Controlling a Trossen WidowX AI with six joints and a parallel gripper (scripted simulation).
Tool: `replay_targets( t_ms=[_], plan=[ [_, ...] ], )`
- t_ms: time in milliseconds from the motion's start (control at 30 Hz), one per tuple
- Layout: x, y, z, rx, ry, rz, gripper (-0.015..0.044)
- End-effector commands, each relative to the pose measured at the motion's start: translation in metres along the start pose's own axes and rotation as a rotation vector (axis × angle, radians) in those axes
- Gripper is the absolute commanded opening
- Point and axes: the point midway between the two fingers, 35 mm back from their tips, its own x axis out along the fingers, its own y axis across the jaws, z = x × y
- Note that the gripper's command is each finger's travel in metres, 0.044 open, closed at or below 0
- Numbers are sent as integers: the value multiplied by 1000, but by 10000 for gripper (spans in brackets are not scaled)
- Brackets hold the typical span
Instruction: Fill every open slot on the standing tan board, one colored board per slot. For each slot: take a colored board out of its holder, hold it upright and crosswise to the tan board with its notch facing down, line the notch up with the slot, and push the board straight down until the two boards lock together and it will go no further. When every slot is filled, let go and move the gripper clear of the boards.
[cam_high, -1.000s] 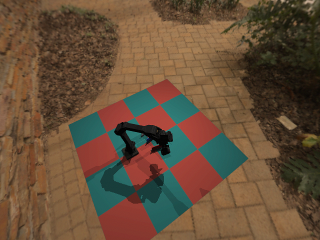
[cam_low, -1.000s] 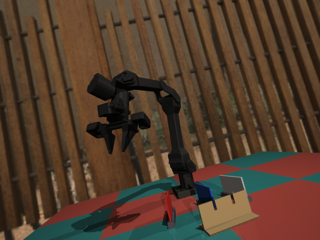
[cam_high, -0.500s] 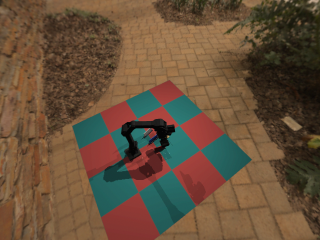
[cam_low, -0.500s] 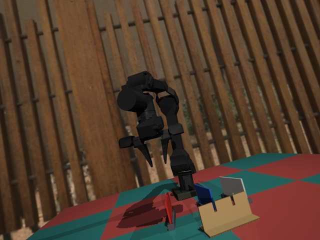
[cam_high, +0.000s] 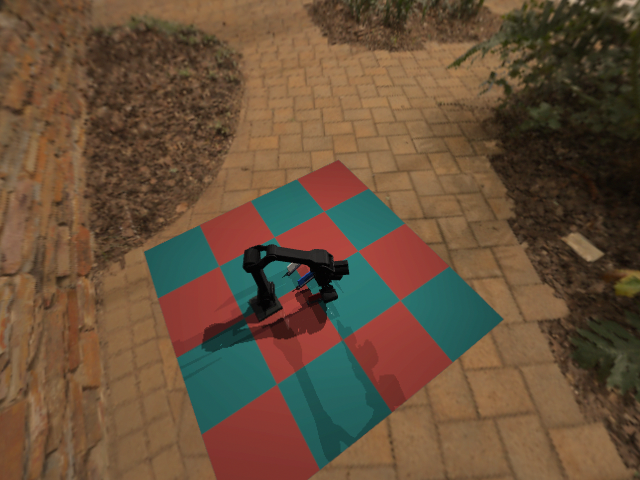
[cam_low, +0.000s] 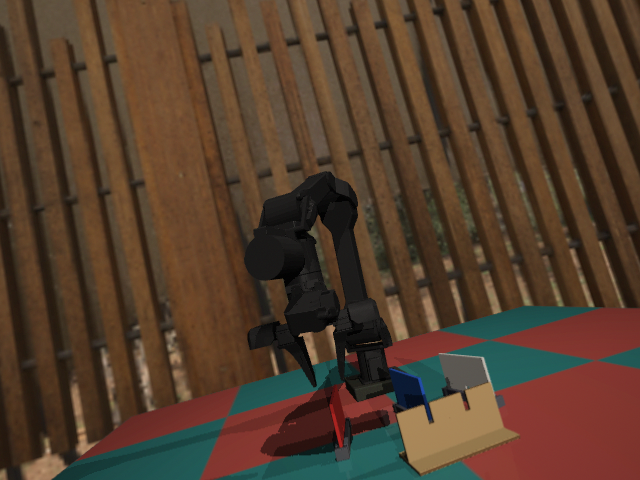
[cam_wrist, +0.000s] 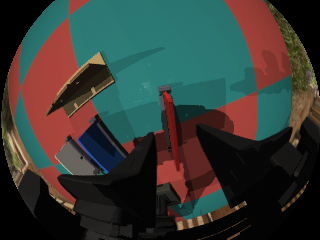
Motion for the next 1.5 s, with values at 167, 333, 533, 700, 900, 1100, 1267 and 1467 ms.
replay_targets(
  t_ms=[167,333,533,700,900,1100,1267,1467],
  plan=[
    [12,-1,-2,-2,9,-2,182],
    [19,-1,-2,-2,9,-2,182],
    [27,-1,-2,-2,9,-1,182],
    [34,-1,-3,-2,9,-1,182],
    [42,-1,-3,-2,9,-1,182],
    [51,-1,-3,-2,9,-1,182],
    [58,-1,-3,-2,9,-1,182],
    [67,-1,-3,-2,9,-1,182]
  ],
)
